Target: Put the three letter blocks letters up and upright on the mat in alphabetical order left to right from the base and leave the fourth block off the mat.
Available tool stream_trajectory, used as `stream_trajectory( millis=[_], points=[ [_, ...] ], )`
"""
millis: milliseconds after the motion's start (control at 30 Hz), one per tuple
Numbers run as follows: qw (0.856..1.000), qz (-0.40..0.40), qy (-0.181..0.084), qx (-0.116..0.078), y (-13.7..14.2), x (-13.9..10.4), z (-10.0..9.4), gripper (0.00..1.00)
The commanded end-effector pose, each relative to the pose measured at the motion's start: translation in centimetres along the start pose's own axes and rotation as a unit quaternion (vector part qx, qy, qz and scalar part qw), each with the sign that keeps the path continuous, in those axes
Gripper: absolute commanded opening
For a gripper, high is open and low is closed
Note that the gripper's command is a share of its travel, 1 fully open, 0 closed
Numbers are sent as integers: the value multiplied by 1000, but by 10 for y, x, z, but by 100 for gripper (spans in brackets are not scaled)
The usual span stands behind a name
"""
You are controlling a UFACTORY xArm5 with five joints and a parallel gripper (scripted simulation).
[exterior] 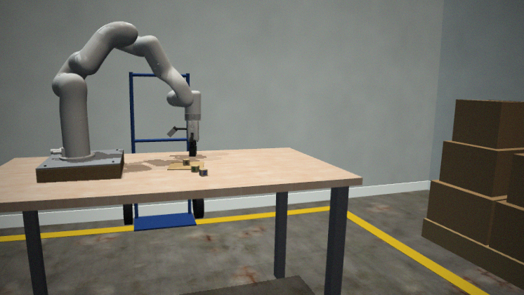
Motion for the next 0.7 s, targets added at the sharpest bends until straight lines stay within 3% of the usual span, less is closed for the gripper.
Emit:
stream_trajectory(
  millis=[0,467,500,667],
  points=[
    [1000,0,-2,-1,1,-1,-2,63],
    [1000,0,-2,-1,1,-1,-2,63],
    [1000,0,-2,-1,1,-1,-2,42],
    [1000,0,-2,-1,1,-1,-2,42]
  ],
)
Point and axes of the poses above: the point where the finger pads meet when closed, its own z axis out along the fingers, its own y axis across the jaws, x = y × z, the point moved 3 cm from there along -z, back along the fingers, and after that the axes turned 10 degrees about -z, right-handed, at the moved point
